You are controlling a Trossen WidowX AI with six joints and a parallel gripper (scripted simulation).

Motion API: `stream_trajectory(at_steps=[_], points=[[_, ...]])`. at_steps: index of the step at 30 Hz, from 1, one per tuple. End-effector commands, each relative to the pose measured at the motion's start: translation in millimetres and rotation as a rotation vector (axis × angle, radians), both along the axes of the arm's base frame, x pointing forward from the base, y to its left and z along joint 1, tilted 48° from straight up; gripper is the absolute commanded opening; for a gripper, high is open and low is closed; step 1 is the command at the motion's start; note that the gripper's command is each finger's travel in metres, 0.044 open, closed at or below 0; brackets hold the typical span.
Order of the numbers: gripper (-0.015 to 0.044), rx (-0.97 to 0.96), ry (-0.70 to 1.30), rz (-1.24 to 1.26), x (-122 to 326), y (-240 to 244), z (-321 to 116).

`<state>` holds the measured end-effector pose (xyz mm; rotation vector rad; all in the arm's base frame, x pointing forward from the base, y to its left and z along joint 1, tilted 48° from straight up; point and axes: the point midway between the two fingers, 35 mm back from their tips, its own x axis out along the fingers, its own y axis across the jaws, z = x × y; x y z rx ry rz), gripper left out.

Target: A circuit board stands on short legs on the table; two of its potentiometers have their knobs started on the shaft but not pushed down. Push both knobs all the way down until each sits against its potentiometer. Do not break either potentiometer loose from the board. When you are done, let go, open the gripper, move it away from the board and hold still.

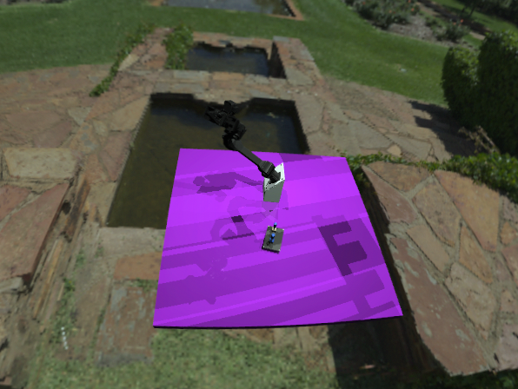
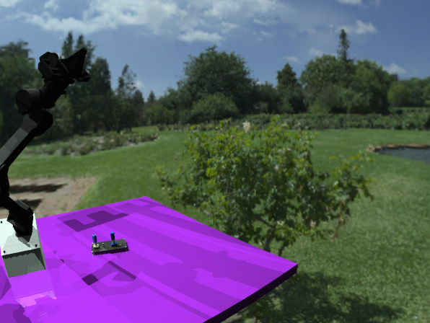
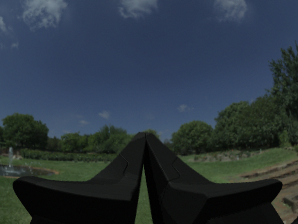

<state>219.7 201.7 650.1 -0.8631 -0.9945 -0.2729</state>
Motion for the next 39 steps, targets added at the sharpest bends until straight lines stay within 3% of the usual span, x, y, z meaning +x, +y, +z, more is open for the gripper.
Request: stream_trajectory(at_steps=[1, 20, 39], points=[[0.0000, -0.039, 0.129, 0.050, 33, 25, -31], [0.0000, -0.025, 0.609, 0.208, 129, 72, -164], [0.0000, 0.134, 1.219, 0.074, 198, 58, -356]])
